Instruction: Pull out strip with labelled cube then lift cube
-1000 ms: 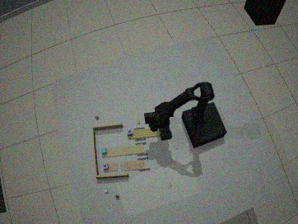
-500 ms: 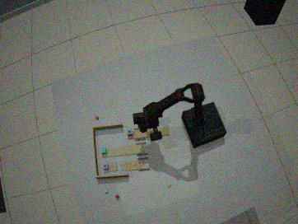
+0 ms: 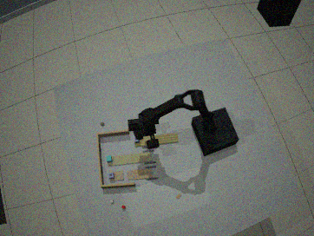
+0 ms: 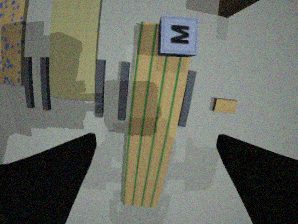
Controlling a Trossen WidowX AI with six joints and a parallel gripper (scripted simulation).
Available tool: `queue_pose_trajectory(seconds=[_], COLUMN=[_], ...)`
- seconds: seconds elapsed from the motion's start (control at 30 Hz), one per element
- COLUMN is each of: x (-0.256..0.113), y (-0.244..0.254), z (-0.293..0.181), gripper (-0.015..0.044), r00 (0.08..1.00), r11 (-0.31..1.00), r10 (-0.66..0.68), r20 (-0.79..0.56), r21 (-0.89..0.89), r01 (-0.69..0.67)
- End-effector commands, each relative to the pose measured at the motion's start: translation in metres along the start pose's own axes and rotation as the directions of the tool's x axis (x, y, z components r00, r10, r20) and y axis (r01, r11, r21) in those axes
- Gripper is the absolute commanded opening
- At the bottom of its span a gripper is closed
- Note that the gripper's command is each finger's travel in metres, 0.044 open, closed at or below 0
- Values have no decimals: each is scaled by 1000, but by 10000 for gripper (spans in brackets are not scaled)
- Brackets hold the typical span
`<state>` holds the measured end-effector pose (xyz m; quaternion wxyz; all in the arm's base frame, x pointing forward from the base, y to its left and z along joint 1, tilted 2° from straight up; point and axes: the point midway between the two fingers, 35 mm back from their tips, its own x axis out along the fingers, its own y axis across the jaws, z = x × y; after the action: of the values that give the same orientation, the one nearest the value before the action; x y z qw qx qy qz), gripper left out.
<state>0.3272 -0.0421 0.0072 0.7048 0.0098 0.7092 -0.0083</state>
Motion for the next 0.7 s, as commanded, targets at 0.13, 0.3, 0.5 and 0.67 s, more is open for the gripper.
queue_pose_trajectory(seconds=[0.13, 0.3, 0.5, 0.67], x=[-2, -4, -3, -1], y=[-6, -9, -15, -16], z=[31, 51, 73, 76], gripper=[440, 440, 440, 361], r00=[1000, 1000, 1000, 1000], r11=[1000, 1000, 1000, 1000], r10=[-4, -4, -4, -4], r20=[-5, -4, -2, -2], r21=[-4, -4, -4, -4], r01=[4, 4, 4, 4])
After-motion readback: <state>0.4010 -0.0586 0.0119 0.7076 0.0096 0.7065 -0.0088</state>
